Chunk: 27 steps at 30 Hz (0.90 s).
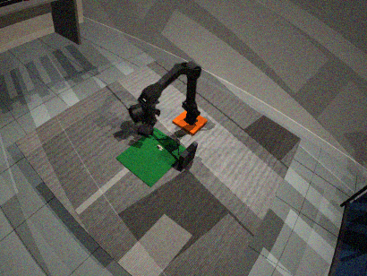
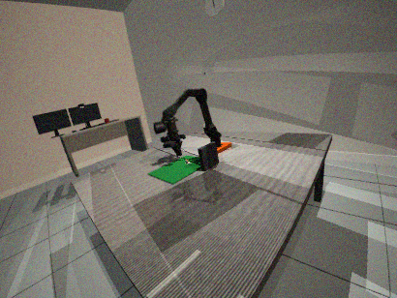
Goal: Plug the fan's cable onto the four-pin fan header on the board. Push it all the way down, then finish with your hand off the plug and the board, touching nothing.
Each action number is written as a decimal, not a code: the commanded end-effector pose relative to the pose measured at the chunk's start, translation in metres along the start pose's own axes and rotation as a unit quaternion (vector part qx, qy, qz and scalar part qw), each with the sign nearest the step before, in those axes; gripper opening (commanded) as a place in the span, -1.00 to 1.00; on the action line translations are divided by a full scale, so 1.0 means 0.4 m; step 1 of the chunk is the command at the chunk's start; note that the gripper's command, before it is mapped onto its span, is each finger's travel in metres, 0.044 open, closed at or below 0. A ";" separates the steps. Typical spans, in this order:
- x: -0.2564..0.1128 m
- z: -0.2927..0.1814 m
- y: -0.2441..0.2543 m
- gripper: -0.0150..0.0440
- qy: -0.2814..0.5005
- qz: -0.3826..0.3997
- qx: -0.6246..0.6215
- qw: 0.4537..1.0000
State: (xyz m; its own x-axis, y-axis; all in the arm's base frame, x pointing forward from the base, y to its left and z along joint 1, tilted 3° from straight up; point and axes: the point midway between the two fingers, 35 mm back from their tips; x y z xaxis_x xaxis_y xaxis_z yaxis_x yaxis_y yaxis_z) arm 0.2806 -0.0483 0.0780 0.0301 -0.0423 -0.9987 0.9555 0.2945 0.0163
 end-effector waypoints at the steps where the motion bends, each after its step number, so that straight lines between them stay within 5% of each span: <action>1: -0.043 0.001 0.002 -0.49 -0.006 0.006 0.000 1.000; 27: -0.035 -0.218 0.054 -0.49 0.001 0.007 0.309 0.951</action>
State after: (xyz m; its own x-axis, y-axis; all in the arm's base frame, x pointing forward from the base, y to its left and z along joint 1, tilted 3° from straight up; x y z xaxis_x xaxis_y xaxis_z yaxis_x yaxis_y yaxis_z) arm 0.2757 0.0398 0.0890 0.0425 -0.0362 -0.9984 0.9557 -0.2897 0.0511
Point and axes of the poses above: the point midway between the two fingers, 35 mm back from their tips, its own x axis out along the fingers, its own y axis across the jaws, z = x × y, and after that the axes turned 14 degrees about x, right-handed
